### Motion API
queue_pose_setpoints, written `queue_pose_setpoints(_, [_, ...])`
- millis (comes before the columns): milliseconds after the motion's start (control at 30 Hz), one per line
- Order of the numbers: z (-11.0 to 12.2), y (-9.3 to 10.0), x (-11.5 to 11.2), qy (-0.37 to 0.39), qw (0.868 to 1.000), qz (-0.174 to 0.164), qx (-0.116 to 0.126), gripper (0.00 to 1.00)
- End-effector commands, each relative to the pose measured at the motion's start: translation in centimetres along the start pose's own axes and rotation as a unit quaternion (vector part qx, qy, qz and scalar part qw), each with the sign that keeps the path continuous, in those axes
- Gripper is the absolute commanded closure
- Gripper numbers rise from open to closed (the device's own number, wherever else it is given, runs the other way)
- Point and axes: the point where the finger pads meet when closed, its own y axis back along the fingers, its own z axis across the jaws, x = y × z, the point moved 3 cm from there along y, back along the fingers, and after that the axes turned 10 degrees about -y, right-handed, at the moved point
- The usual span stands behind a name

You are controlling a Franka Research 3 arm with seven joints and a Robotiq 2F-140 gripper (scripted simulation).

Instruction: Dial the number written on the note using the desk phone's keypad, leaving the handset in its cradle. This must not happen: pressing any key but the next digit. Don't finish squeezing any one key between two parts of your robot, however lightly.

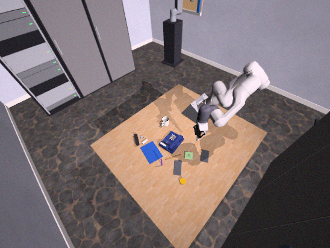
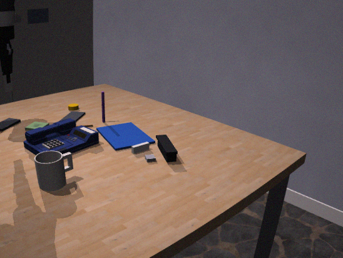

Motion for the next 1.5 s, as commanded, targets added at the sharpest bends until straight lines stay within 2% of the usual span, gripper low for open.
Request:
queue_pose_setpoints(0, [0.0,0.0,0.0,-0.003,1.0,0.001,0.0,1.0])
queue_pose_setpoints(967, [-0.1,0.0,0.2,-0.003,1.0,0.002,-0.001,1.0])
queue_pose_setpoints(1233, [-0.2,0.0,1.2,-0.003,1.0,0.003,-0.002,1.0])
queue_pose_setpoints(1467, [-0.6,0.0,3.7,-0.003,1.0,0.003,-0.002,1.0])
